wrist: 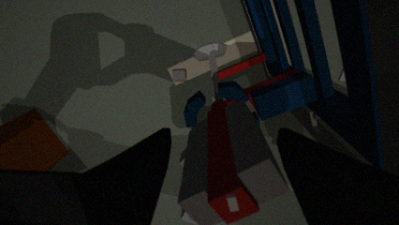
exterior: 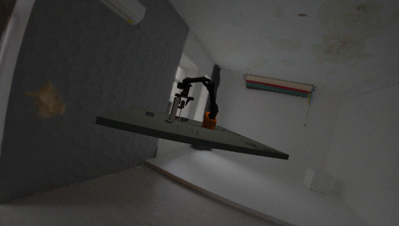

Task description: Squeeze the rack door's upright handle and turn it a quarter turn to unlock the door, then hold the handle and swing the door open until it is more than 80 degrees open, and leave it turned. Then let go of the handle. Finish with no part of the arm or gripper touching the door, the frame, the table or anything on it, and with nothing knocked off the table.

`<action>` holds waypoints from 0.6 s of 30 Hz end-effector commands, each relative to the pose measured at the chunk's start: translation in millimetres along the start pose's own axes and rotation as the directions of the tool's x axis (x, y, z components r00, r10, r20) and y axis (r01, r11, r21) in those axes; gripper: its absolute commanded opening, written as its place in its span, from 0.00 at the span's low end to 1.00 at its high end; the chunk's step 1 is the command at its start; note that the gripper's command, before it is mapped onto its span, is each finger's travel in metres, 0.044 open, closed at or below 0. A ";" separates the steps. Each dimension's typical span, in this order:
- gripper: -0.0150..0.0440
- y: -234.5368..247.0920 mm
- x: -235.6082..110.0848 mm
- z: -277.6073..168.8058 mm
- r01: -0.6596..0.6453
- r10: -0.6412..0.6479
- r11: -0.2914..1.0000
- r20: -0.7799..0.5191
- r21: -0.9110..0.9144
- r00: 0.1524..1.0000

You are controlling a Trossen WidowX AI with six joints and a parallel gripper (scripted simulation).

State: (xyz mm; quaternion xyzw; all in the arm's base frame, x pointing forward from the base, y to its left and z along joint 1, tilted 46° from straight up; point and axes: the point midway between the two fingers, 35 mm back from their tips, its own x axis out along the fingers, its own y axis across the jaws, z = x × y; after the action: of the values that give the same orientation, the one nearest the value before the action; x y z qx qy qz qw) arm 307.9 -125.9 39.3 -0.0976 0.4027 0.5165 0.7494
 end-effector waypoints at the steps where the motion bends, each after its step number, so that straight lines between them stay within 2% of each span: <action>1: 0.75 -0.1 0.1 0.3 0.001 0.000 0.977 0.003 -0.212 1.000; 9: 0.75 -0.1 0.1 0.3 0.002 0.000 0.839 0.004 -0.545 1.000; 16: 0.75 -0.1 0.1 0.3 0.002 0.001 0.834 0.004 -0.552 1.000; 18: 0.67 -0.1 0.1 0.3 0.002 0.001 0.834 0.004 -0.552 1.000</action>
State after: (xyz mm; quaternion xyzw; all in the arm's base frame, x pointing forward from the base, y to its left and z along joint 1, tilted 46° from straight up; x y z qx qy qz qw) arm 307.9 -125.9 39.1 -0.3035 0.2415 0.6089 0.6920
